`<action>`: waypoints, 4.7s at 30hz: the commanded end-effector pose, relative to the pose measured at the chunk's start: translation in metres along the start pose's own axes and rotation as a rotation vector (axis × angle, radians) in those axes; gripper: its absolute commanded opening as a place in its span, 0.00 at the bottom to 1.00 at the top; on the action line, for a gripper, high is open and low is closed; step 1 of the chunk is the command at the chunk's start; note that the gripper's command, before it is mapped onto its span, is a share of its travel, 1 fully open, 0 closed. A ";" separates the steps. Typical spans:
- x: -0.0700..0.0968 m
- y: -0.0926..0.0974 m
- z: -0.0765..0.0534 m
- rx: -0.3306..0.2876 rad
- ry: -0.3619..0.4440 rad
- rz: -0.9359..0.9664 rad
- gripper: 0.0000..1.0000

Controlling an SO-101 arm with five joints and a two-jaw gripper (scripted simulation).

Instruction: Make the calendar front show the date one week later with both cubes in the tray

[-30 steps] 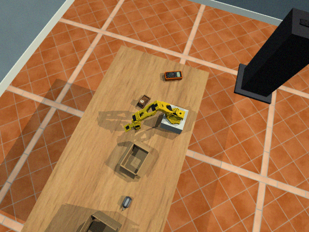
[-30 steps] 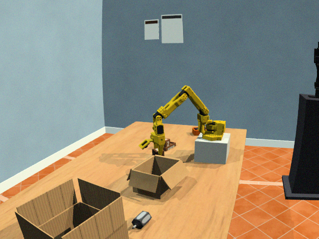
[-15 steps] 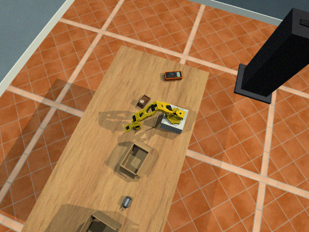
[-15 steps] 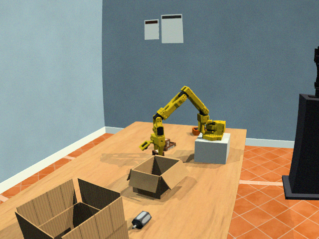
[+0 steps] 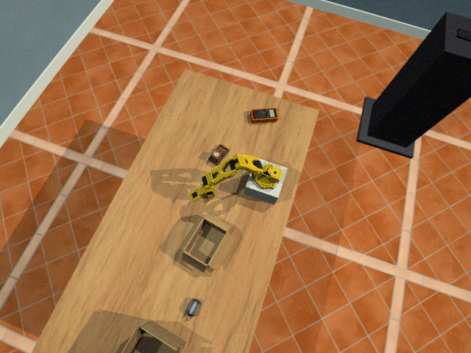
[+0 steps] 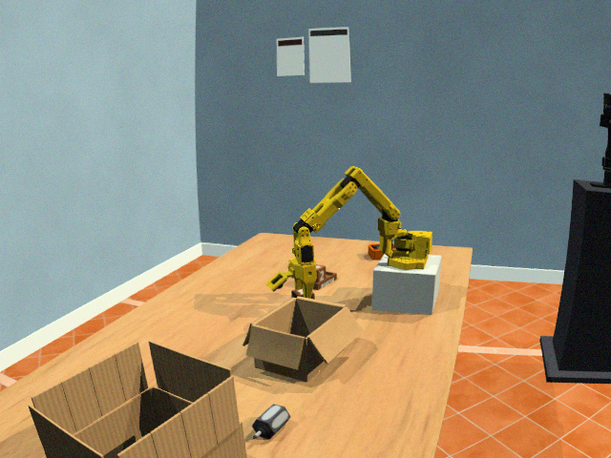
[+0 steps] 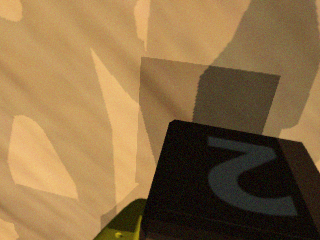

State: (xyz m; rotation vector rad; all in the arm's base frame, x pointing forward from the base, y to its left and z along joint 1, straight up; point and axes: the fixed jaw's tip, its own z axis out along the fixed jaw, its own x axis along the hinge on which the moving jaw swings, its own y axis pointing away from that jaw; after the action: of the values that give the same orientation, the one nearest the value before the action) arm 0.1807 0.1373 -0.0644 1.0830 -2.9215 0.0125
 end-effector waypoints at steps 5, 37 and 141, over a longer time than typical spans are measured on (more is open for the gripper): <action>-0.003 -0.002 0.001 0.000 -0.015 0.018 0.00; -0.004 -0.002 0.007 0.000 -0.015 0.018 0.24; -0.031 -0.005 -0.122 0.029 -0.326 0.018 0.35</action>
State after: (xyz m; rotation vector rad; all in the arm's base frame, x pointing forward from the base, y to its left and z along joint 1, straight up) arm 0.2036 0.1536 0.0375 1.1658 -3.1464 -0.0951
